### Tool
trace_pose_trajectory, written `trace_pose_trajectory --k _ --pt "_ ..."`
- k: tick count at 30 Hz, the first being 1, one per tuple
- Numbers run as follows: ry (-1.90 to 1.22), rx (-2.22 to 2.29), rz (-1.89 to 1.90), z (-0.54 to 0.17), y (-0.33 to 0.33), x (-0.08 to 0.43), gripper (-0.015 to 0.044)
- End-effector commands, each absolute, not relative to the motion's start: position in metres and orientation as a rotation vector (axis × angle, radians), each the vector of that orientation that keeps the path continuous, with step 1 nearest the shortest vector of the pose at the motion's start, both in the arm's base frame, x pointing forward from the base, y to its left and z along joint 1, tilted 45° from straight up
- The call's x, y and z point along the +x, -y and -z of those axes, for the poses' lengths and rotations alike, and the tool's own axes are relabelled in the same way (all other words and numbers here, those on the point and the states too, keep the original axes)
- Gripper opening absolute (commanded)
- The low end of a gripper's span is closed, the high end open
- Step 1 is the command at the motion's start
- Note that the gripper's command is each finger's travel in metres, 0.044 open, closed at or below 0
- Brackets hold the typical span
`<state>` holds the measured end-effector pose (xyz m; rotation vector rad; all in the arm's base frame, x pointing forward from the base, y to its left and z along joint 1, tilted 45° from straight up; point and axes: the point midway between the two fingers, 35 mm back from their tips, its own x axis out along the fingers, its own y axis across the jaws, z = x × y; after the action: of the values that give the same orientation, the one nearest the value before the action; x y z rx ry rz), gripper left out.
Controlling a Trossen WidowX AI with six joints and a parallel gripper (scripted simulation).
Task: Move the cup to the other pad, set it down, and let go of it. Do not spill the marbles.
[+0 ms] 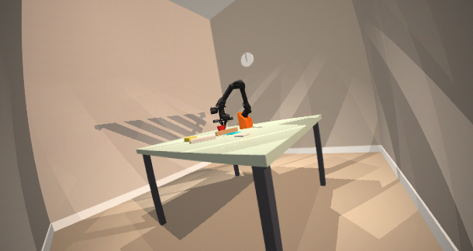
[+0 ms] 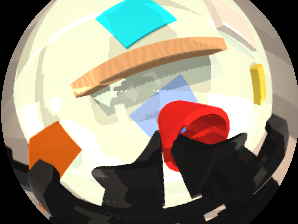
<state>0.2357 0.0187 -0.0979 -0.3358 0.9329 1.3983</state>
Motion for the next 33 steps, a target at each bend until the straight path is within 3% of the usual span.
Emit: trace_pose_trajectory --k 1,33 --pt "-0.933 -0.336 -1.399 0.098 -0.019 0.236 0.0" --pt "-0.938 -0.323 -1.399 0.055 0.022 0.239 0.0"
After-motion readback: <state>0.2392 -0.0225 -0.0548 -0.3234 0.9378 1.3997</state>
